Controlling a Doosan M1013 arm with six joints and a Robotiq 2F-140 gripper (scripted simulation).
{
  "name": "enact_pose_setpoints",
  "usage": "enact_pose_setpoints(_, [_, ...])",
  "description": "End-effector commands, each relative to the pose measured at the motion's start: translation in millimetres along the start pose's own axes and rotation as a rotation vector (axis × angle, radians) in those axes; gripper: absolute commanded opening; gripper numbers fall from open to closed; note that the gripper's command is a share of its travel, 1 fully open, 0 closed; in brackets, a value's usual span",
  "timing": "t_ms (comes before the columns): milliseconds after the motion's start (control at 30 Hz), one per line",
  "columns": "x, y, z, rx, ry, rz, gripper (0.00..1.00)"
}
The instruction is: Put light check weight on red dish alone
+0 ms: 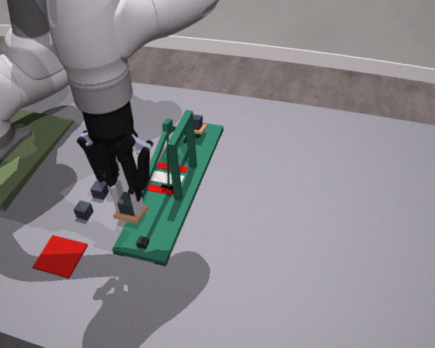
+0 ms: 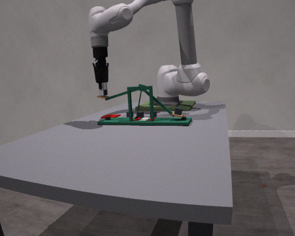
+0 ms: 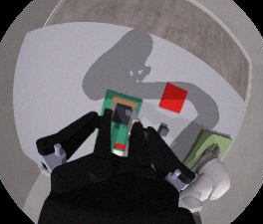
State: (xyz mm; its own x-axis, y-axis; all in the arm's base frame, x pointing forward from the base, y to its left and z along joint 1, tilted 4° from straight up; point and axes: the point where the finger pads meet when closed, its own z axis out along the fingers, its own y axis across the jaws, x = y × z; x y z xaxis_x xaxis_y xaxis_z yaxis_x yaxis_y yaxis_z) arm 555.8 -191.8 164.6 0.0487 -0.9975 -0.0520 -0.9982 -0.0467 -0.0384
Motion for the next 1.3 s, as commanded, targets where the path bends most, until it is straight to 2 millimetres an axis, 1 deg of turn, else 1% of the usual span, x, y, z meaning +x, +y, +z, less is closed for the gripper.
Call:
enact_pose_setpoints(0, [0,0,1,0.000,0.000,0.000,0.24])
enact_pose_setpoints(1267, [-6,0,28,0.000,0.000,0.000,0.24])
